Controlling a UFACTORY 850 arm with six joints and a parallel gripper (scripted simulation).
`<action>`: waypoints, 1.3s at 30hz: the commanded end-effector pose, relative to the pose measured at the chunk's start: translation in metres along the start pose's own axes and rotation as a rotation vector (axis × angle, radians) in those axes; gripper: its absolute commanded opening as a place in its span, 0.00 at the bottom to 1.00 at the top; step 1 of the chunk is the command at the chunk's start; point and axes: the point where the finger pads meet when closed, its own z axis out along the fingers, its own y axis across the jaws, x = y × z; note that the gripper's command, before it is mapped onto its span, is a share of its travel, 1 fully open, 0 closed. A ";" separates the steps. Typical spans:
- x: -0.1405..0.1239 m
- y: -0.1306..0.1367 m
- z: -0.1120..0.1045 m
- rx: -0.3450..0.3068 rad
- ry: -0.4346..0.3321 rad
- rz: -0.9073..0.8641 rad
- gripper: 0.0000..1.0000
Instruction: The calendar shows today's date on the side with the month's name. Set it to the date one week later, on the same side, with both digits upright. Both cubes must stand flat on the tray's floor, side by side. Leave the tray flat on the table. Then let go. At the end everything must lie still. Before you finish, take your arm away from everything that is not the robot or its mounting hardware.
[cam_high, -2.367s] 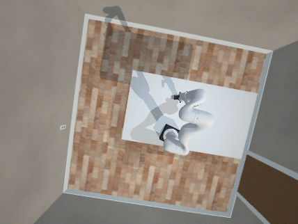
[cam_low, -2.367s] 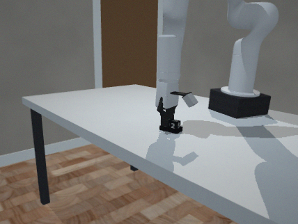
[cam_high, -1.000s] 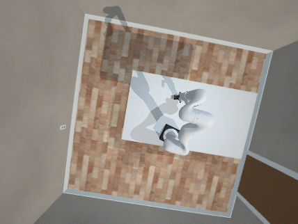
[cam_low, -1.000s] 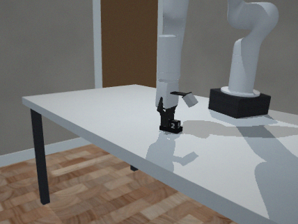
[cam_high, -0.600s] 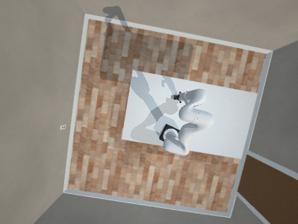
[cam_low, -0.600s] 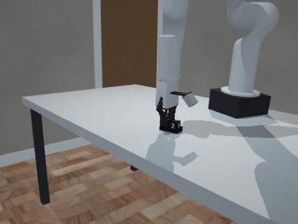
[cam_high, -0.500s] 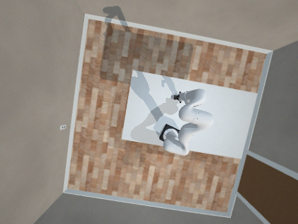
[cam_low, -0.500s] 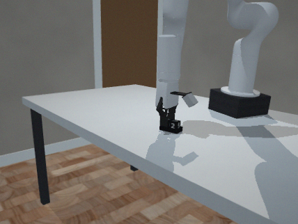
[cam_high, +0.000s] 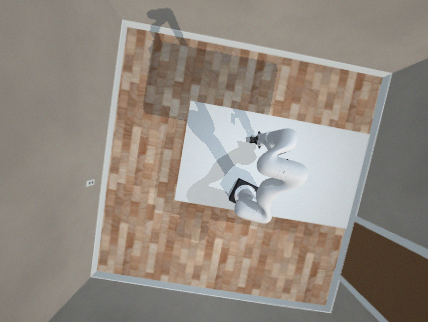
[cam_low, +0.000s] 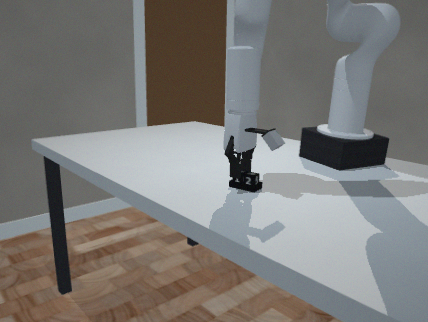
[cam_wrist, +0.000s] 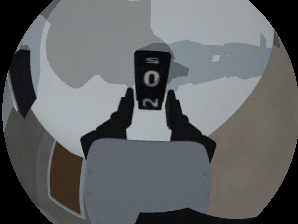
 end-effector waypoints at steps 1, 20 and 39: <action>0.000 0.001 -0.012 0.002 -0.002 0.000 0.49; 0.000 0.001 -0.081 0.002 -0.002 0.000 0.49; 0.000 0.001 -0.081 0.002 -0.002 0.000 1.00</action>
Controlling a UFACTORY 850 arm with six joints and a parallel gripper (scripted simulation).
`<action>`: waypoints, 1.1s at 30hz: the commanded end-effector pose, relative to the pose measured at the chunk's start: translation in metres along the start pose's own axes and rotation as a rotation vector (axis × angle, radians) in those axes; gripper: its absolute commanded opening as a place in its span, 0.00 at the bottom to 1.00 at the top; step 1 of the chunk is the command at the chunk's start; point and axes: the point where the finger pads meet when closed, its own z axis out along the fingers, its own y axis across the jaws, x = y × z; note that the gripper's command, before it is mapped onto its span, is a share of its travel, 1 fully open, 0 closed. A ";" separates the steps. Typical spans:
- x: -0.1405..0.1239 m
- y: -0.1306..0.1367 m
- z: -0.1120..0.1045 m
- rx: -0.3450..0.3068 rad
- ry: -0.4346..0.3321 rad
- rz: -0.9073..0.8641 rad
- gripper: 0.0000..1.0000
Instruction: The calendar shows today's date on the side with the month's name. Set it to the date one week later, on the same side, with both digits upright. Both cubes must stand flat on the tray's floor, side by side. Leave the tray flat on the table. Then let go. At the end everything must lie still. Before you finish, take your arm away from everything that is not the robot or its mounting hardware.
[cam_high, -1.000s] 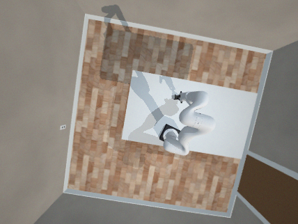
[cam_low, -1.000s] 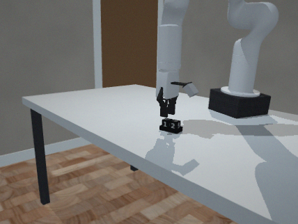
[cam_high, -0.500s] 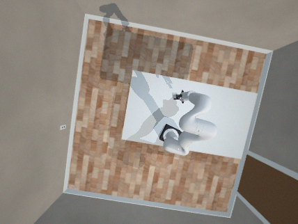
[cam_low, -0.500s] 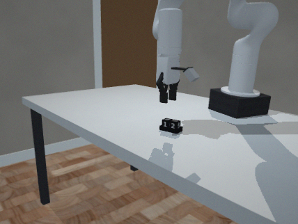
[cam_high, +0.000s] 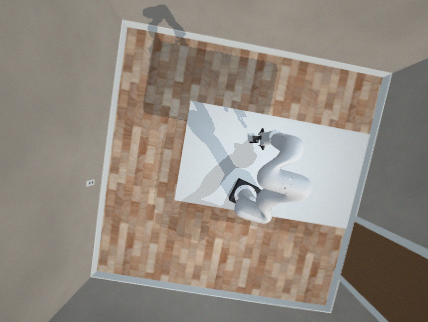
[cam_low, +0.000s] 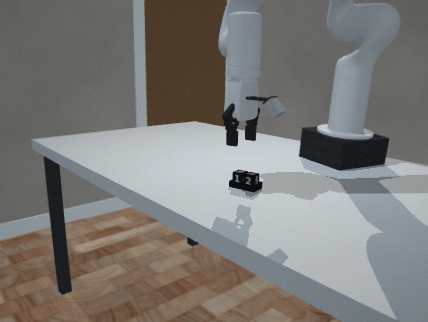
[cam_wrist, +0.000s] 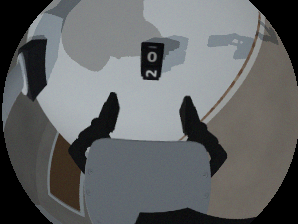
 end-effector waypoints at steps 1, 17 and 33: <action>0.000 0.001 -0.001 -0.002 -0.001 0.000 1.00; 0.000 0.001 -0.022 -0.002 -0.001 0.000 1.00; 0.000 0.001 -0.069 -0.002 -0.001 0.000 1.00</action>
